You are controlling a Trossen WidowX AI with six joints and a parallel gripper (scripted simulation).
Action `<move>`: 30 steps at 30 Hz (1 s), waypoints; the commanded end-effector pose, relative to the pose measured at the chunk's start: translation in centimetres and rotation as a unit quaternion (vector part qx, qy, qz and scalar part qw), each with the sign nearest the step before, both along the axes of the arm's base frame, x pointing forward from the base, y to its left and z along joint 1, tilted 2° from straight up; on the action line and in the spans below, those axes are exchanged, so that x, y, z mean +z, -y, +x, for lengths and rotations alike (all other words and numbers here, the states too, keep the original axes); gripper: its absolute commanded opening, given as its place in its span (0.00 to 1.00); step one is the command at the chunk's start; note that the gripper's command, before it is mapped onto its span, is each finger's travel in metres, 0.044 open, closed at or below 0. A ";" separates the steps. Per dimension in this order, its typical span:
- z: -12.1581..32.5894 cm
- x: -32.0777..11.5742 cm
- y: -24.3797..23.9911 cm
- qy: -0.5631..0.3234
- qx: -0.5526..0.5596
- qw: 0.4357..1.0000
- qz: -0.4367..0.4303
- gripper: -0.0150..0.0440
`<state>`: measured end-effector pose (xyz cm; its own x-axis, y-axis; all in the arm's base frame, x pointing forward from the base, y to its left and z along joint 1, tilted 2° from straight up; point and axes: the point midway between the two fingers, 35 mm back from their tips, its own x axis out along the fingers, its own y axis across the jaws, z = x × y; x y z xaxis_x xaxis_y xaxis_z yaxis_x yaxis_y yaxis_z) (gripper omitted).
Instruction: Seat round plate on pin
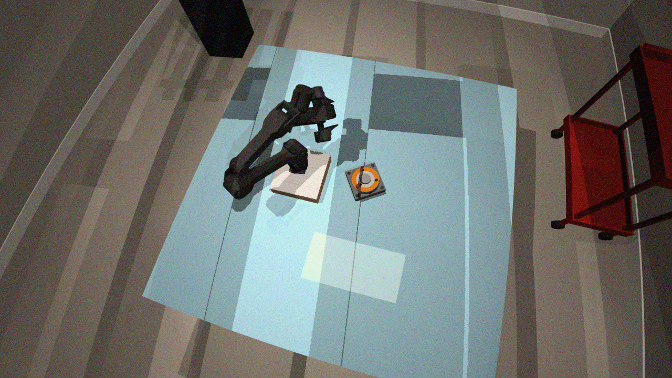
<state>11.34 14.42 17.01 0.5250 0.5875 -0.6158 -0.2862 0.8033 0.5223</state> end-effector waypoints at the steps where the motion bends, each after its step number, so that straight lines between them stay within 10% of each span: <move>1: 0.1 0.0 0.1 0.000 -0.002 1.000 -0.004 0.89; 15: 8.4 -4.3 6.9 -0.116 -0.086 0.955 -0.257 0.26; 30: 11.4 -9.4 16.9 -0.316 -0.088 0.892 -0.311 0.25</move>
<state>22.70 -0.81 8.59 0.0832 -0.0387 -0.9958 0.0663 0.9972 -0.0332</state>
